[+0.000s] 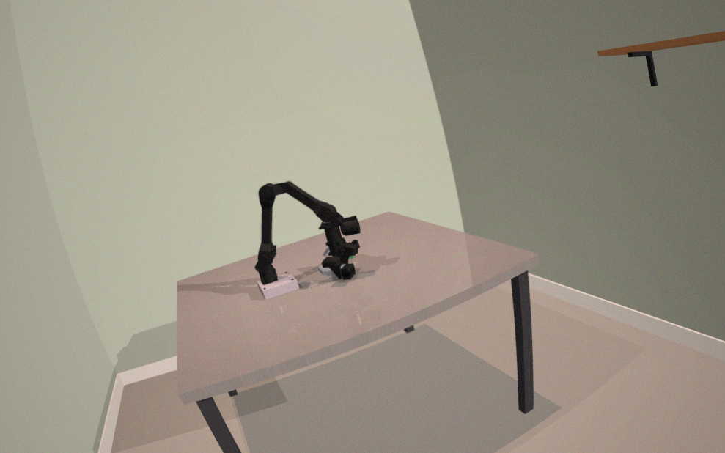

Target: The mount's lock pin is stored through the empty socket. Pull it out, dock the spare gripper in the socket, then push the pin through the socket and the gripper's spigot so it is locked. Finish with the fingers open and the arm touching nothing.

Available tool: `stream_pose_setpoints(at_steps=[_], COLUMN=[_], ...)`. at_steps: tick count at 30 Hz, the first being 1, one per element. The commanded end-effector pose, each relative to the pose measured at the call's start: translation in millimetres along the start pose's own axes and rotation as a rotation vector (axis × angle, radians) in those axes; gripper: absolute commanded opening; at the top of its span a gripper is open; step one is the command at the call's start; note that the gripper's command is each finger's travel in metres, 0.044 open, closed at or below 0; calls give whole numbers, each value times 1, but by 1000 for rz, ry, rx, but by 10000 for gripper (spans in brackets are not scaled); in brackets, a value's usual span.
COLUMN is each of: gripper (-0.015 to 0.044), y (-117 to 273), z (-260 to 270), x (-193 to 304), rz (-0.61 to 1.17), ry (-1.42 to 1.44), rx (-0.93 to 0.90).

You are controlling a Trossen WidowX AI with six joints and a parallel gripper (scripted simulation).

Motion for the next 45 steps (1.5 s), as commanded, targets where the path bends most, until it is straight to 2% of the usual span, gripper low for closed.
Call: stream_pose_setpoints(at_steps=[1, 2, 9, 45], gripper=[26, 0, 0, 0], y=[14, 19, 47, 42], z=[0, 0, 0, 1], x=[-2, -2, -1, 7], rz=[-9, -9, -9, -7], ry=[-3, -3, -3, -826], rx=[1, 1, 1, -4])
Point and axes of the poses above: the point midway between the two fingers, 35 mm back from their tips, its own y axis back along the fingers, its own z axis across the jaws, x = y × z, the point moved 5 cm from there along y, back along the fingers, and after that the axes turned 9 degrees about y, right-handed, at the moved point
